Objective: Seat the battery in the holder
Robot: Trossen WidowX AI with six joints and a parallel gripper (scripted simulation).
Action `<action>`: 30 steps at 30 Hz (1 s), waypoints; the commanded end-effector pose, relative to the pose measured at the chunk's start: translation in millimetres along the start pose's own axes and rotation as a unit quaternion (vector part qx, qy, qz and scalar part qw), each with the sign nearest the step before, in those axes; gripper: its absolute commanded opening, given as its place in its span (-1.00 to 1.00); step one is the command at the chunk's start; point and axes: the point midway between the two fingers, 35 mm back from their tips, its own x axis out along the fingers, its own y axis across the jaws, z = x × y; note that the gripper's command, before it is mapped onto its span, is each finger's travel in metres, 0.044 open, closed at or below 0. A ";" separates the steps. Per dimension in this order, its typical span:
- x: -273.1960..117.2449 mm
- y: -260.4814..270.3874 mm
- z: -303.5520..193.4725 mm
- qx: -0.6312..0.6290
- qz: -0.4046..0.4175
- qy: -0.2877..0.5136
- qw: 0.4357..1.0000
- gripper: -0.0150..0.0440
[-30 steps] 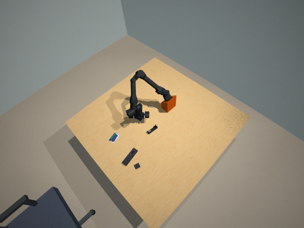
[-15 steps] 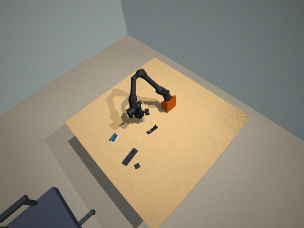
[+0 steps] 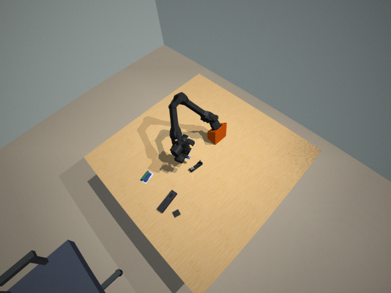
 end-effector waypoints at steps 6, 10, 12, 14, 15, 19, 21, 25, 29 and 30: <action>-6.0 8.9 -44.4 -0.301 0.000 0.004 0.953 -0.29; -8.3 10.0 -62.8 -0.422 0.000 0.004 0.907 -0.29; -9.3 10.1 -71.9 -0.479 0.000 0.004 0.878 -0.29; -10.1 10.1 -80.2 -0.530 0.000 0.004 0.848 -0.29; -10.3 10.1 -82.5 -0.543 0.000 0.004 0.840 -0.29; -10.5 10.3 -82.9 -0.546 0.000 0.003 0.838 -0.29; -10.7 10.6 -82.5 -0.545 0.000 0.003 0.838 -0.29; -10.4 10.6 -82.2 -0.541 -0.001 0.002 0.841 -0.29; -2.2 9.8 -82.4 -0.541 -0.016 0.024 0.841 -0.29; 1.2 9.4 -82.4 -0.541 -0.022 0.033 0.840 -0.29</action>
